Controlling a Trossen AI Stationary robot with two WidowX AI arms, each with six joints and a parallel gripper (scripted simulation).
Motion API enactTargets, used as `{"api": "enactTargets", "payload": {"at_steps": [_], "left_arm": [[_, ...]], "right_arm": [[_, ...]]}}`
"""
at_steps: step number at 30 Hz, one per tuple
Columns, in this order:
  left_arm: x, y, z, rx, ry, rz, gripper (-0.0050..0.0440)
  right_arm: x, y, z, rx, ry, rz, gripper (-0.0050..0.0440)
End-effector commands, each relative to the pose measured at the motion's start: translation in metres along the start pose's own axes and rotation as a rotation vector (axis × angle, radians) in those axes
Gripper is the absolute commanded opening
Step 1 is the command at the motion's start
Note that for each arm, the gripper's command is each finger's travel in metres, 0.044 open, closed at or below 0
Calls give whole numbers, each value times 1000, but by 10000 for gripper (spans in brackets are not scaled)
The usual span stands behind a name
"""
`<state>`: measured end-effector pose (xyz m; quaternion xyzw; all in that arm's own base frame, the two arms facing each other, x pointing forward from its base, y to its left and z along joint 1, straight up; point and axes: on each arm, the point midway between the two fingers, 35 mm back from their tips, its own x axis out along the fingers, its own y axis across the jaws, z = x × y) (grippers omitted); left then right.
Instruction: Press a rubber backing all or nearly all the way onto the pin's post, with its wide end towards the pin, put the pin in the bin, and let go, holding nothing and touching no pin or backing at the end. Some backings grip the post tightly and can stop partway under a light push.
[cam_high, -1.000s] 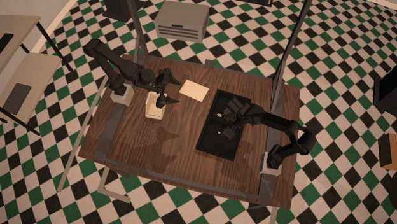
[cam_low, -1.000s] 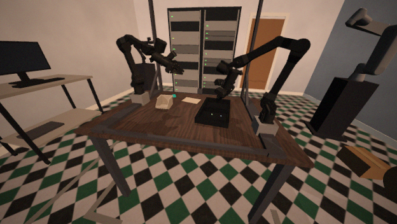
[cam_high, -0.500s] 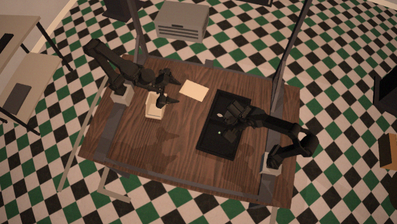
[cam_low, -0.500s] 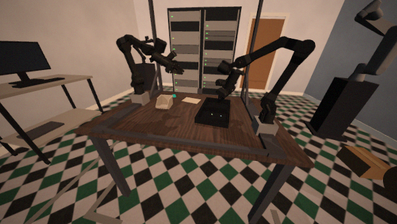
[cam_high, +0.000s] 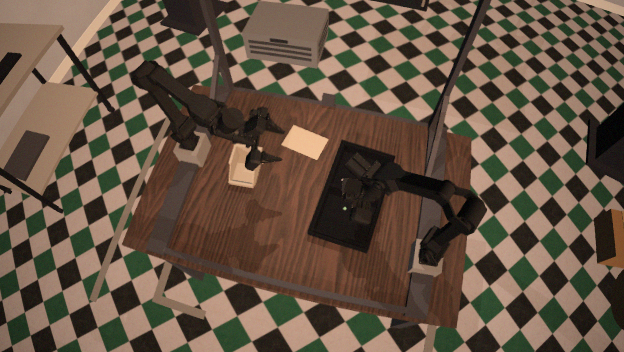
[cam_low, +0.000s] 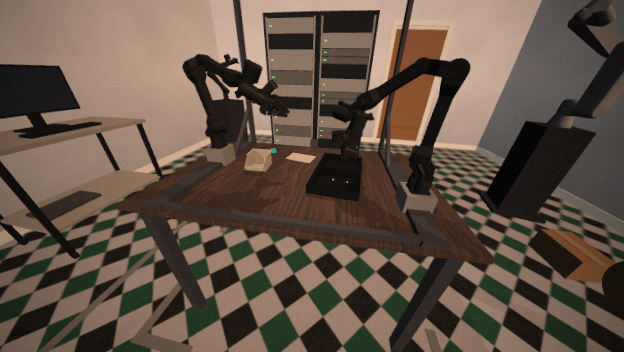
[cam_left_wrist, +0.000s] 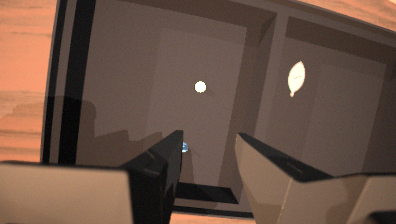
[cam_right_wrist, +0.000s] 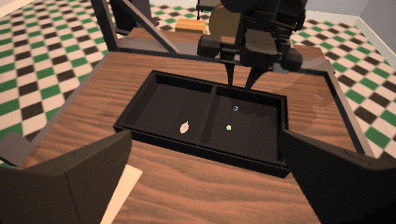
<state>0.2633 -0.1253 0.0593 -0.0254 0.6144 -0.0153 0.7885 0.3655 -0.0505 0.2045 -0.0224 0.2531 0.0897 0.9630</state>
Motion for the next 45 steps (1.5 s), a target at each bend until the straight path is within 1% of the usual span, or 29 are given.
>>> {"api": "enactTargets", "payload": {"at_steps": [1, 3, 5, 13, 20, 28, 30, 31, 37, 39, 45], "left_arm": [[7, -2, 12, -182, 29, 33, 130], [12, -4, 15, -287, 55, 48, 130], [12, -4, 15, -287, 55, 48, 130], [33, -5, 27, -625, 134, 103, 130], [45, -5, 34, -820, 179, 136, 130], [46, -5, 35, -878, 192, 146, 130], [48, -4, 32, -875, 197, 154, 130], [52, -2, 26, -874, 207, 165, 130], [69, -1, 21, -874, 206, 165, 130], [69, -1, 21, -874, 206, 165, 130], [86, 1, 17, -874, 206, 165, 130]], "right_arm": [[-4, 0, 8, -11, -22, -4, 440], [-4, 0, 8, -11, -22, -4, 440], [-4, 0, 8, -11, -22, -4, 440], [-4, 0, 8, -11, -22, -4, 440], [-4, 0, 8, -11, -22, -4, 440], [-4, 0, 8, -11, -22, -4, 440], [-4, 0, 8, -11, -22, -4, 440], [-4, 0, 8, -11, -22, -4, 440], [-4, 0, 8, -11, -22, -4, 440], [-4, 0, 8, -11, -22, -4, 440], [-4, 0, 8, -11, -22, -4, 440]]}}
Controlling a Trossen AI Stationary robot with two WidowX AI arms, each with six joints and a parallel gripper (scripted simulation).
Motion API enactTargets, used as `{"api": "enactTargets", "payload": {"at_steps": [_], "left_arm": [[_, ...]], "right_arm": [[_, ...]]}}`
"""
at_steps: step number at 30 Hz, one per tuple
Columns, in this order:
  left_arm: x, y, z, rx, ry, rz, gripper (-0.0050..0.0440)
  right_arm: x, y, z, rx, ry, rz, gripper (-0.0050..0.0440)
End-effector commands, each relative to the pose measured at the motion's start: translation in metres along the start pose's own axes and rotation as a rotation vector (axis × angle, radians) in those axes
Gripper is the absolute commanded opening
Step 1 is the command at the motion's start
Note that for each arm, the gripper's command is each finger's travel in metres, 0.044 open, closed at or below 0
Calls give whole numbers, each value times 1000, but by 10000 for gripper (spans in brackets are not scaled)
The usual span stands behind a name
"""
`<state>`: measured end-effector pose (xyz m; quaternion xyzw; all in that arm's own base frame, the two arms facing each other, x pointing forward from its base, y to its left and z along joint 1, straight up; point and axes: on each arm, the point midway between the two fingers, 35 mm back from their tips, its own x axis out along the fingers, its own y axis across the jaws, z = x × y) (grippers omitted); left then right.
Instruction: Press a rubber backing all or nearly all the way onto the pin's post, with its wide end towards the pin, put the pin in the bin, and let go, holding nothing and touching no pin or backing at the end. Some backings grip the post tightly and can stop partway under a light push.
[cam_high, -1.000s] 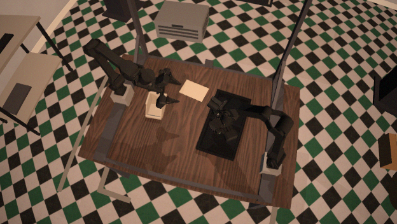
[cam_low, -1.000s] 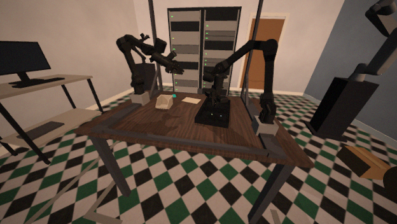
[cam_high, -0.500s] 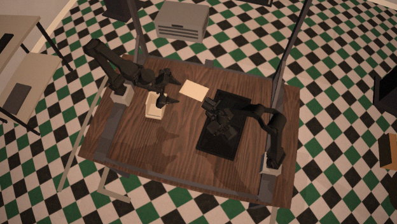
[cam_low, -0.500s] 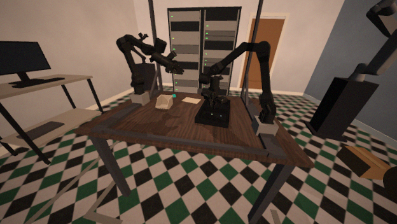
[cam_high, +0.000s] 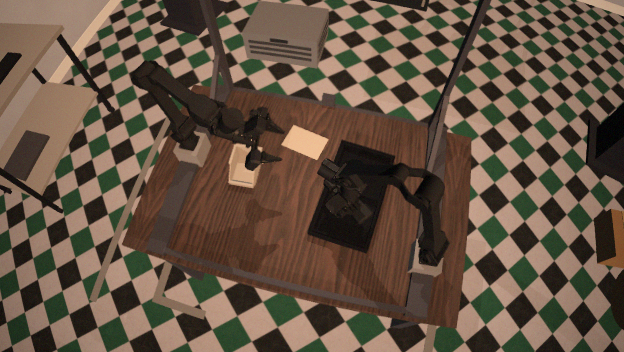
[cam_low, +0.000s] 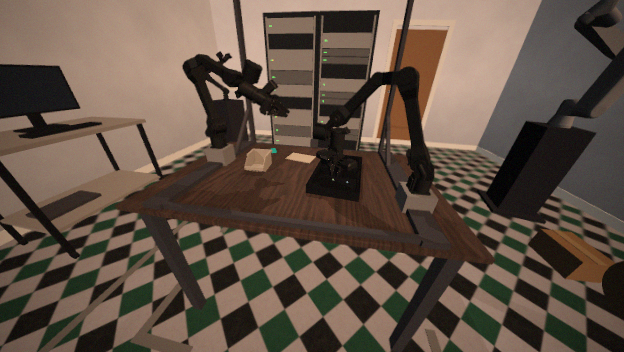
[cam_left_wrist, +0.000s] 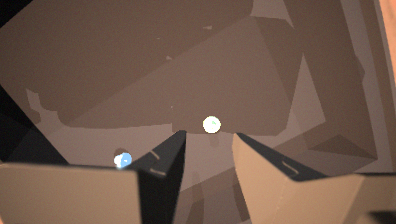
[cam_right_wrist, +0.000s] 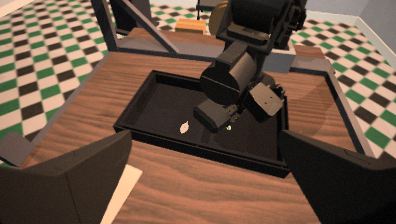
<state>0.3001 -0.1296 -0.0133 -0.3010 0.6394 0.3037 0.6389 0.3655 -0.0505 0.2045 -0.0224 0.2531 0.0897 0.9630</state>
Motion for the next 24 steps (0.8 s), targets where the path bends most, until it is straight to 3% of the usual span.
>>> {"api": "enactTargets", "payload": {"at_steps": [1, 11, 15, 24], "left_arm": [[9, 0, 1, -9, 2, -2, 130], [18, -3, 1, -9, 0, -8, 130], [13, -5, 2, -4, -5, -22, 70], [13, -5, 2, -4, -5, -22, 23]], "right_arm": [[-4, 0, 8, -11, -22, -4, 440], [-4, 0, 8, -11, -22, -4, 440], [-4, 0, 8, -11, -22, -4, 440], [-4, 0, 8, -11, -22, -4, 440]]}}
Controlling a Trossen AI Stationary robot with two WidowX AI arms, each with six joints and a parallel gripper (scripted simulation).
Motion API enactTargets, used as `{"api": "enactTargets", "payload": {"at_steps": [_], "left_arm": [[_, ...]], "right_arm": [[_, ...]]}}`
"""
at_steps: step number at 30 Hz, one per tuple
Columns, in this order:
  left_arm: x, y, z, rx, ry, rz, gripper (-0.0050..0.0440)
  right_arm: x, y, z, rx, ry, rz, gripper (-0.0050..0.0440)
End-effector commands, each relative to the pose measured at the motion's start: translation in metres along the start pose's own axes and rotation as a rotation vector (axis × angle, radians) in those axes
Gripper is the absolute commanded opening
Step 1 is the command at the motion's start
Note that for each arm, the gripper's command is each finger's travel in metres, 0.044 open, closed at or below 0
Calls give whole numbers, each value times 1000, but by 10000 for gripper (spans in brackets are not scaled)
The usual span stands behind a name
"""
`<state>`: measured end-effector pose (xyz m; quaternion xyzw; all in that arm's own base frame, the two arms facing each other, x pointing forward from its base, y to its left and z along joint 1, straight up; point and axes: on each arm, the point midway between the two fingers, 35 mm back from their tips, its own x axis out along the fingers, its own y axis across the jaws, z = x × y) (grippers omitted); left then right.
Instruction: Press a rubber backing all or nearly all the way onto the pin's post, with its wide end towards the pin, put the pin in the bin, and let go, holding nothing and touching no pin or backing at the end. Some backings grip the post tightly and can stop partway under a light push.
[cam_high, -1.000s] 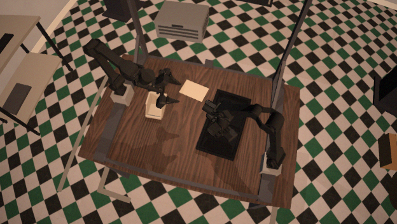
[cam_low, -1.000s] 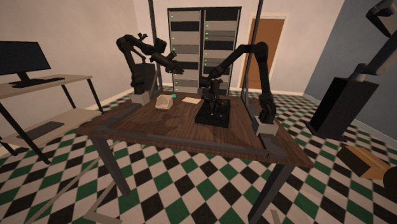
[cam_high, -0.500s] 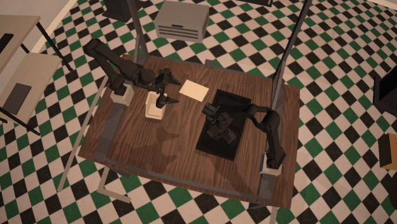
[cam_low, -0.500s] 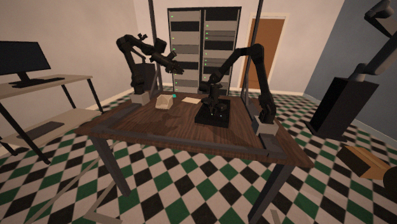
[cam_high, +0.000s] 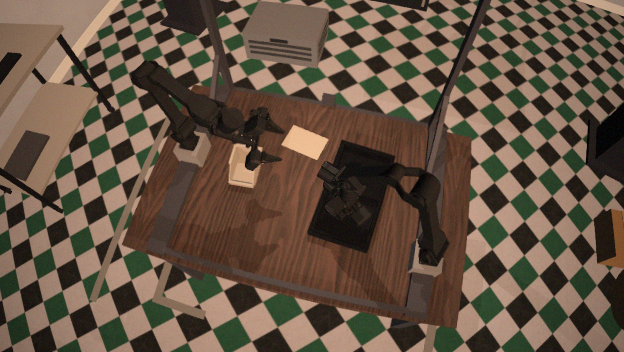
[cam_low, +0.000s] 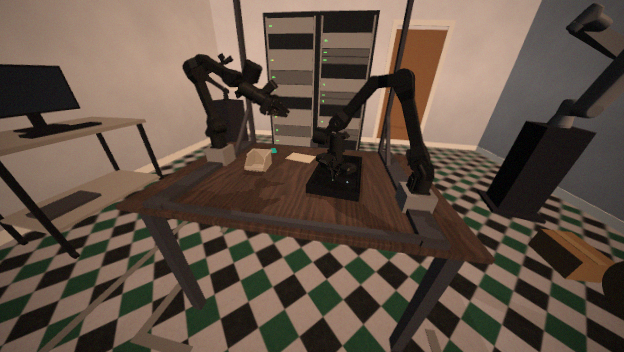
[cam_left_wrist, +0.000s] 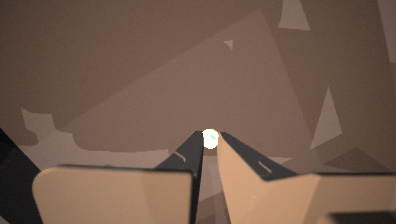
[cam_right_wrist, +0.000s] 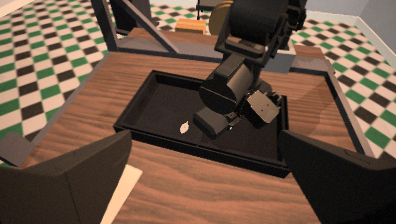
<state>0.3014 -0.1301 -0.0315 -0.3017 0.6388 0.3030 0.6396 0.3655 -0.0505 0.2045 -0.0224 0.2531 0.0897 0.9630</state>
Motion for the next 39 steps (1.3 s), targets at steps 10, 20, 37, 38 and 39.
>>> {"api": "enactTargets", "payload": {"at_steps": [10, 20, 37, 38, 39], "left_arm": [[-15, -8, 3, -9, -10, -40, -2], [-45, -7, 3, -9, -11, -41, -13], [-71, -51, -39, -5, 0, -18, -50], [-71, -51, -39, -5, 0, -18, -50], [-71, -57, -44, -5, -1, -18, -50]], "right_arm": [[-4, 0, 8, -11, -22, -4, 440], [-4, 0, 8, -11, -22, -4, 440], [-4, 0, 8, -11, -22, -4, 440], [-4, 0, 8, -11, -22, -4, 440], [-4, 0, 8, -11, -22, -4, 440]]}}
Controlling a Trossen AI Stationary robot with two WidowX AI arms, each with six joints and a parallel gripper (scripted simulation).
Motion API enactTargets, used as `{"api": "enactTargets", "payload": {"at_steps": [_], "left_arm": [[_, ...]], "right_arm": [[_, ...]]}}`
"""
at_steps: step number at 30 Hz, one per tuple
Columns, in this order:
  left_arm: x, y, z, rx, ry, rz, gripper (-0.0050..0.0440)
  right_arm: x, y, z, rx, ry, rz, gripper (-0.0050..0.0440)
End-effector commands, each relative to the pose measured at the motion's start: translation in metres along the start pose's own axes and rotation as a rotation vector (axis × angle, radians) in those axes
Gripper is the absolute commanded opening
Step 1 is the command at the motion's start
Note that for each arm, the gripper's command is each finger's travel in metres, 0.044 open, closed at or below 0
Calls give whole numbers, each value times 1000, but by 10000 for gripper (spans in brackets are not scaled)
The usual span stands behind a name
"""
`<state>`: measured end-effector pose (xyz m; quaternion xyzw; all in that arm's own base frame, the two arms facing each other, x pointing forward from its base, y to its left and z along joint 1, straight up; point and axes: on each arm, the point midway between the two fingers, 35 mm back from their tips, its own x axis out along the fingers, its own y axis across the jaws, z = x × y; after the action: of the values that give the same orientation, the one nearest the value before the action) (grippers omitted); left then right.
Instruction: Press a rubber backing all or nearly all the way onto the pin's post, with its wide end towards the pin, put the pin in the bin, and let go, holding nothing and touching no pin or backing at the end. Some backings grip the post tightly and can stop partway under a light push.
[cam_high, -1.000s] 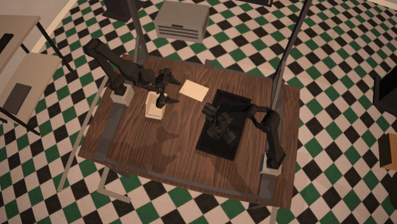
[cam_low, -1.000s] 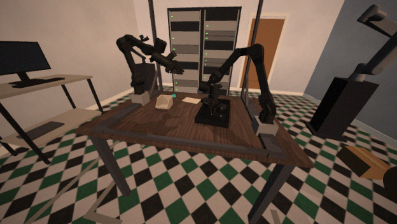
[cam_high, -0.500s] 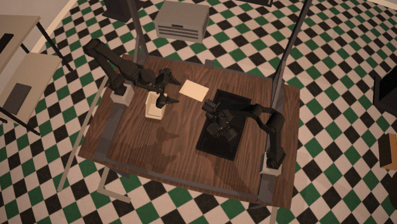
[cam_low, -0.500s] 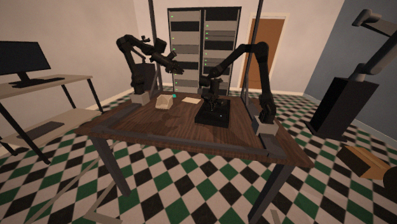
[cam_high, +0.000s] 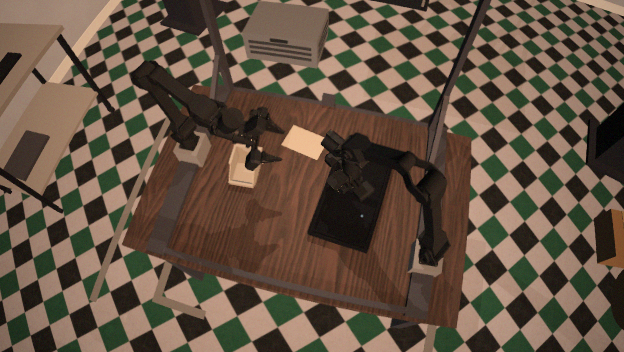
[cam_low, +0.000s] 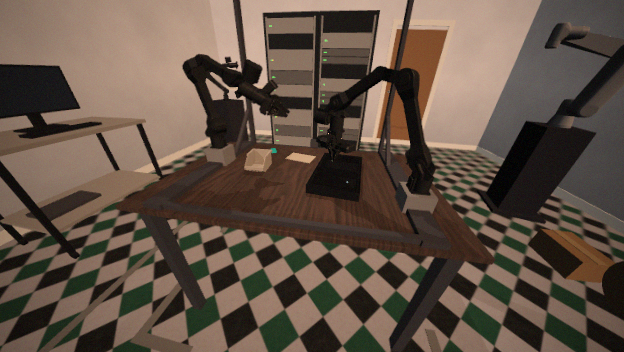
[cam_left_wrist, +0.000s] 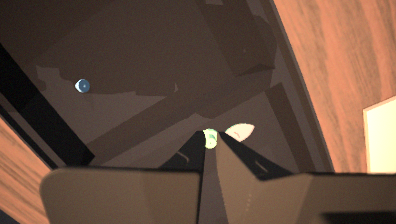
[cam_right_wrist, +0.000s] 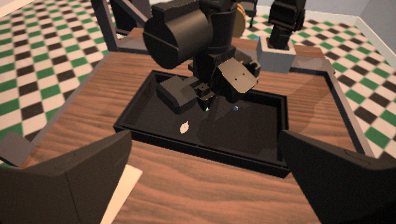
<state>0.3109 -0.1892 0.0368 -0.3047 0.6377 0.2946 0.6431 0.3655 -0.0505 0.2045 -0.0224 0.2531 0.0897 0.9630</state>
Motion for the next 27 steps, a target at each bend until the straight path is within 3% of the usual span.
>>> {"api": "enactTargets", "payload": {"at_steps": [1, 8, 17, 27], "left_arm": [[-2, -17, -9, -13, -2, -1, -50], [-2, -40, -28, -11, -2, -1, -50], [-1, -41, -29, -13, -2, 4, -50], [31, -35, -28, -10, -1, 18, -50]], "right_arm": [[-4, 0, 8, -11, -22, -4, 440], [-4, 0, 8, -11, -22, -4, 440], [-4, 0, 8, -11, -22, -4, 440], [-4, 0, 8, -11, -22, -4, 440]]}}
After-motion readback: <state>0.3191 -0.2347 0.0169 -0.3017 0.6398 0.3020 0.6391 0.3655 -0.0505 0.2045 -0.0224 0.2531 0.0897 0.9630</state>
